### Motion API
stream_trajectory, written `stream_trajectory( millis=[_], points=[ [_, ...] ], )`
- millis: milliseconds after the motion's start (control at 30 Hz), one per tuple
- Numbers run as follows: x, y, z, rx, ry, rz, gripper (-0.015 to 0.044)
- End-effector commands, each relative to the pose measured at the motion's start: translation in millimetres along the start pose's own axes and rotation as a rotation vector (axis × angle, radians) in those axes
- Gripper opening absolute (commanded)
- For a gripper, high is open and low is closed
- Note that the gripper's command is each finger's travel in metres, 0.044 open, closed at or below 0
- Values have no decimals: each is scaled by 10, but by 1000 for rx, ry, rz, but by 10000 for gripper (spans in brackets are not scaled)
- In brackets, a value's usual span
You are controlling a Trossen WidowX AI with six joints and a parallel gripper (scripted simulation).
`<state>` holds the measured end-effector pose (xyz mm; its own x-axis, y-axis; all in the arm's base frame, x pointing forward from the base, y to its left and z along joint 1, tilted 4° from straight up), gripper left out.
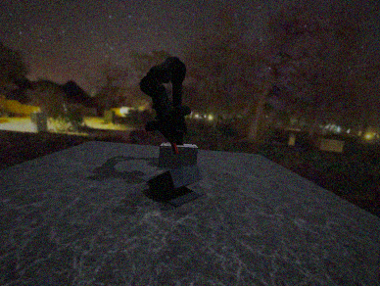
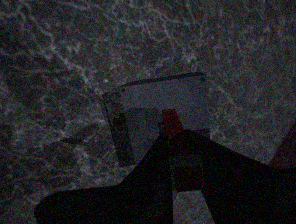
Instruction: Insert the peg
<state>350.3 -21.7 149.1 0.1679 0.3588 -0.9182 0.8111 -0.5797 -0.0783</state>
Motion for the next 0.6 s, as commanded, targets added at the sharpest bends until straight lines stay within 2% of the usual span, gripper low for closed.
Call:
stream_trajectory(
  millis=[0,567],
  points=[
    [-45,48,42,-5,23,10,0],
    [-192,196,219,-15,89,43,0]
  ],
)
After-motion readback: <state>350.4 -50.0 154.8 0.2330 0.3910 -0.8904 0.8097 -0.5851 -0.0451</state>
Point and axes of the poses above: the point midway between the two fingers, 35 mm back from their tips, its own x axis out along the fingers, its own z axis across the jaws, y = z × x, the point moved 8 cm from there along -x, back along the fingers, and after that the axes turned 1 degree about -x, right-handed, at the moved point
